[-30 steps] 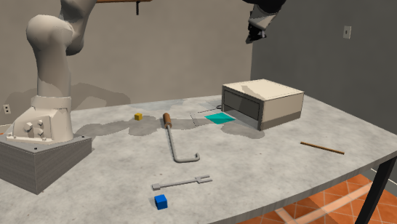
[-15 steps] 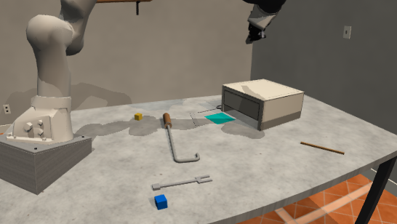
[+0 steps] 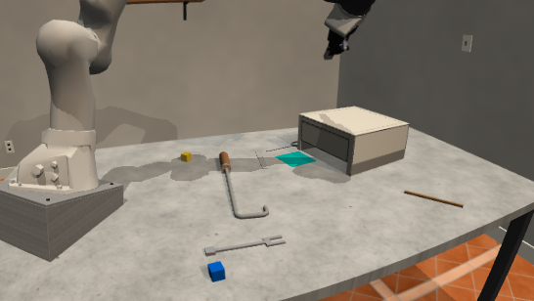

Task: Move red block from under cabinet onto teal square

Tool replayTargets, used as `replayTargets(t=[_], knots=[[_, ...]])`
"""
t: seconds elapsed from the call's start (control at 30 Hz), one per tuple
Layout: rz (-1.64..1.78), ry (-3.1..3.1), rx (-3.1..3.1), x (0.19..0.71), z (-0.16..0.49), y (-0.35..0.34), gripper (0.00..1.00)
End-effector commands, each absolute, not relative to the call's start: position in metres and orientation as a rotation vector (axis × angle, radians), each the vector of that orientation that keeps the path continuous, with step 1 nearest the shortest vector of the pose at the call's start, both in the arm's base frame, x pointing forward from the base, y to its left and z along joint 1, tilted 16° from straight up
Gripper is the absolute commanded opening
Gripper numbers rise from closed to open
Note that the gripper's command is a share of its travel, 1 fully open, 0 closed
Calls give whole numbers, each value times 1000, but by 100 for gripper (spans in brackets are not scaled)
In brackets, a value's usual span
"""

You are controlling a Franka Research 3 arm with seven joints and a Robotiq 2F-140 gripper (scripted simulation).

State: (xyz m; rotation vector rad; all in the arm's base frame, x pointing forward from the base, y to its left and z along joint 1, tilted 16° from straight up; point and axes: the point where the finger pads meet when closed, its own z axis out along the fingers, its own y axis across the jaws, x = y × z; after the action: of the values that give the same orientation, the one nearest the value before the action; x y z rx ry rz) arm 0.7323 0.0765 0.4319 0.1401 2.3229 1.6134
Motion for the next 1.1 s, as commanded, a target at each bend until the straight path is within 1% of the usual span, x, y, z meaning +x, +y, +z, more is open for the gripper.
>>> replayTargets(t=[0.0,0.4,0.43,1.07], knots=[[1622,2340,192,733,429,74,0],[1622,2340,192,733,429,74,0],[1626,2416,301,717,424,93,0],[1626,2416,301,717,424,93,0]])
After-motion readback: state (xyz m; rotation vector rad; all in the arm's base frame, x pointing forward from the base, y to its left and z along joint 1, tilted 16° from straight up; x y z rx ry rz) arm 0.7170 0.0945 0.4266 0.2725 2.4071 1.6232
